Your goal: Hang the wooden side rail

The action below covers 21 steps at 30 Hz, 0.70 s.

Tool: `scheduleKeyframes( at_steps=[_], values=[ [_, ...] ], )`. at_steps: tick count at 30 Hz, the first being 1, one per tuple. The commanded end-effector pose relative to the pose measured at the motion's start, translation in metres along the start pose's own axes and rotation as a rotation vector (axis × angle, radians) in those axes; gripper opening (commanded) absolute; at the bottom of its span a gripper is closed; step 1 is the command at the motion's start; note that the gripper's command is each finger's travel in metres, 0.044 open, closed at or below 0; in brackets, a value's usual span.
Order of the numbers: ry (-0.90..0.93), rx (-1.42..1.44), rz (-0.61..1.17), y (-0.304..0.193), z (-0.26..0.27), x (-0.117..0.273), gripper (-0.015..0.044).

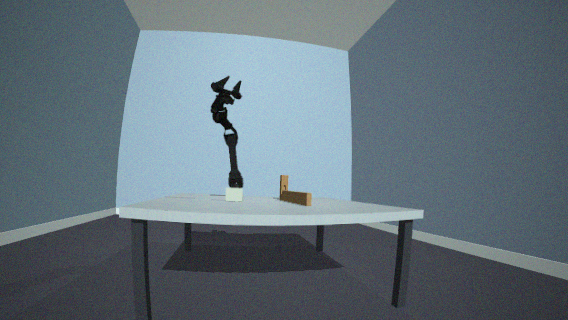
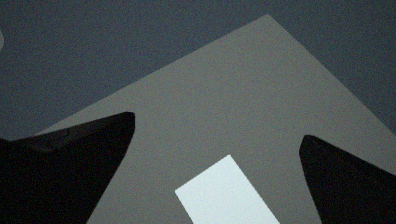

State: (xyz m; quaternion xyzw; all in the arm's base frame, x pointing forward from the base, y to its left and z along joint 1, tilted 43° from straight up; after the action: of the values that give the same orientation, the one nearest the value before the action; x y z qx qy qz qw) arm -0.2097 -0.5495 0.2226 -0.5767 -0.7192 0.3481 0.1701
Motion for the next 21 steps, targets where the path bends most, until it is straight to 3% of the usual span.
scheduleKeyframes(
  at_steps=[1, 11, 21],
  values=[
    [-0.001, -0.012, -0.004, 0.001, -0.001, -0.001, 0.0426],
    [0.032, -0.682, -0.231, 0.067, -0.063, -0.035, 0.044],
    [0.223, -1.367, -0.467, 0.14, -0.135, -0.046, 0.044]
  ],
)
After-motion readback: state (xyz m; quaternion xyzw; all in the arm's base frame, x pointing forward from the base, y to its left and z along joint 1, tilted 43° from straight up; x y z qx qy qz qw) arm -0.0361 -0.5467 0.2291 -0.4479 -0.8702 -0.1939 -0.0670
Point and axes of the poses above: the point midway between the two fingers, 35 mm back from their tips, its own x axis back along the fingers, its own z axis across the jaws, y = z × x, the point moved 4 cm from there along x, back along the fingers, and after that the axes turned 15 degrees about -x, right-handed, at the moved point
